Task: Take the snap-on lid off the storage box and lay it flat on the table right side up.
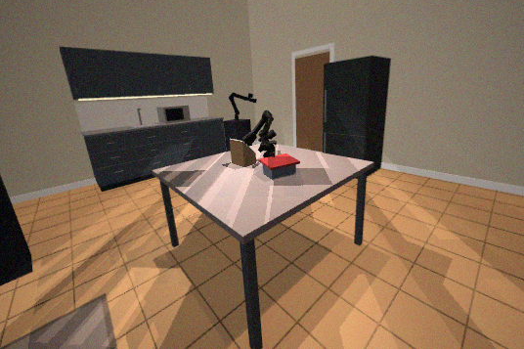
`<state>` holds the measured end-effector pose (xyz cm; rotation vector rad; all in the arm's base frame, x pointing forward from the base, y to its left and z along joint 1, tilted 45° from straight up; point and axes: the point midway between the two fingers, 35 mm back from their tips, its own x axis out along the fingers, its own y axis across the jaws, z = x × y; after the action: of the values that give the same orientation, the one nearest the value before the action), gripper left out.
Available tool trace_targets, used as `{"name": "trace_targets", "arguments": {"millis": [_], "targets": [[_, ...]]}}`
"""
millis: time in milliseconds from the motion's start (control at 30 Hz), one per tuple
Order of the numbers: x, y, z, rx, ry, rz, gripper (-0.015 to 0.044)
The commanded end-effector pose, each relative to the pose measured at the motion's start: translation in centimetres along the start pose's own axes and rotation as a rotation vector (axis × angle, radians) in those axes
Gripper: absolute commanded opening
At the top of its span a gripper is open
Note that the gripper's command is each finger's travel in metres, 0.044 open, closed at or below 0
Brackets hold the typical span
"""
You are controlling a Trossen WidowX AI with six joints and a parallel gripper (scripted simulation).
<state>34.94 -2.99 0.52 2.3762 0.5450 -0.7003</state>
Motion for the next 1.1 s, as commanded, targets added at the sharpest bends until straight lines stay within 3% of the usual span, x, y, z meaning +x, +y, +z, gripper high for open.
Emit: {"name": "trace_targets", "arguments": {"millis": [0,1067], "targets": [[0.0,0.0,0.0,0.000,0.000,-0.001,0.0000],[-1.3,2.3,0.0,-0.001,0.000,0.000,0.0000]]}}
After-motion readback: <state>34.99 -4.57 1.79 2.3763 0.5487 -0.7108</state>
